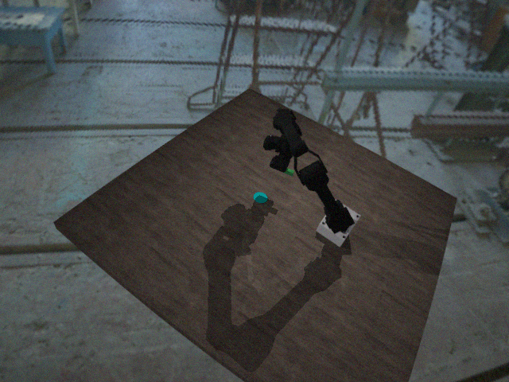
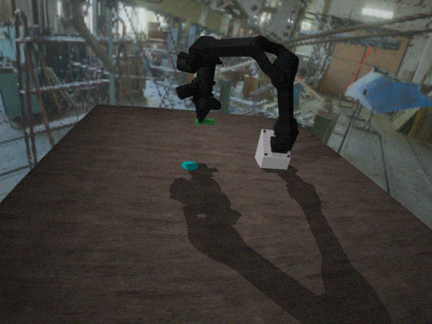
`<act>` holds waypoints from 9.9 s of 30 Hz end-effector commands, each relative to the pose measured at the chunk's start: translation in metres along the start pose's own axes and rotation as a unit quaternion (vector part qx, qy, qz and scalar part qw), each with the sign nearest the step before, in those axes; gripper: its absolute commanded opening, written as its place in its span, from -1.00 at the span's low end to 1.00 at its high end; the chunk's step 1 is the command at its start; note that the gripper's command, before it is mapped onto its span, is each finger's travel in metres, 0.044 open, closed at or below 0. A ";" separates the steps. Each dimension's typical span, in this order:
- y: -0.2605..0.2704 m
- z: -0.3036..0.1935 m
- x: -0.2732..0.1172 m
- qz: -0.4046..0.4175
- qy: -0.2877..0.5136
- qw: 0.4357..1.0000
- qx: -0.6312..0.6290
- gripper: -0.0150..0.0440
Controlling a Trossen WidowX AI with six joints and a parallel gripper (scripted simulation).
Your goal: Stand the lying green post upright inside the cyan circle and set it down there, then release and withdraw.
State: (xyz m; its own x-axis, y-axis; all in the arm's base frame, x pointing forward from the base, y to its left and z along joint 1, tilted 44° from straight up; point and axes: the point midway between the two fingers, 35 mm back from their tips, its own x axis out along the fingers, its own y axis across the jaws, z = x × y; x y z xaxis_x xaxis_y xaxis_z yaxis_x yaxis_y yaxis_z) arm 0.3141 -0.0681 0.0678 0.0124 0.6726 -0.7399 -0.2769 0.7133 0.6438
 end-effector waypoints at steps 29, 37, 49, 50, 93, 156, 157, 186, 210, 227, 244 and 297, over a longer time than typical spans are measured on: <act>0.056 0.036 -0.003 0.003 -0.001 0.958 0.287 -0.42; 0.053 0.035 0.003 -0.019 -0.008 0.959 0.282 -0.42; 0.048 0.034 0.011 -0.052 -0.020 0.960 0.274 -0.42; 0.048 0.034 0.011 -0.055 -0.021 0.960 0.273 -0.42; 0.034 0.034 0.032 -0.160 -0.091 0.951 0.249 -0.42; 0.029 0.040 0.043 -0.261 -0.253 0.904 0.226 -0.42; 0.029 0.040 0.043 -0.262 -0.256 0.903 0.226 -0.42; 0.034 0.041 0.040 -0.278 -0.347 0.868 0.220 -0.42; 0.042 0.038 0.035 -0.276 -0.425 0.834 0.218 -0.42; 0.049 0.035 0.030 -0.266 -0.481 0.807 0.218 -0.42; 0.058 0.029 0.023 -0.247 -0.536 0.777 0.219 -0.42; 0.076 0.008 0.008 -0.186 -0.643 0.708 0.225 -0.42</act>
State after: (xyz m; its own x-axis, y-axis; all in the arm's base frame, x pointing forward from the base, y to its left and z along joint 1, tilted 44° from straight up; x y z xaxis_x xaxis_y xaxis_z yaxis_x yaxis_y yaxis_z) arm 0.3010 -0.0064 0.1122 0.9486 -0.1594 -0.2735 0.3055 0.6870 0.6593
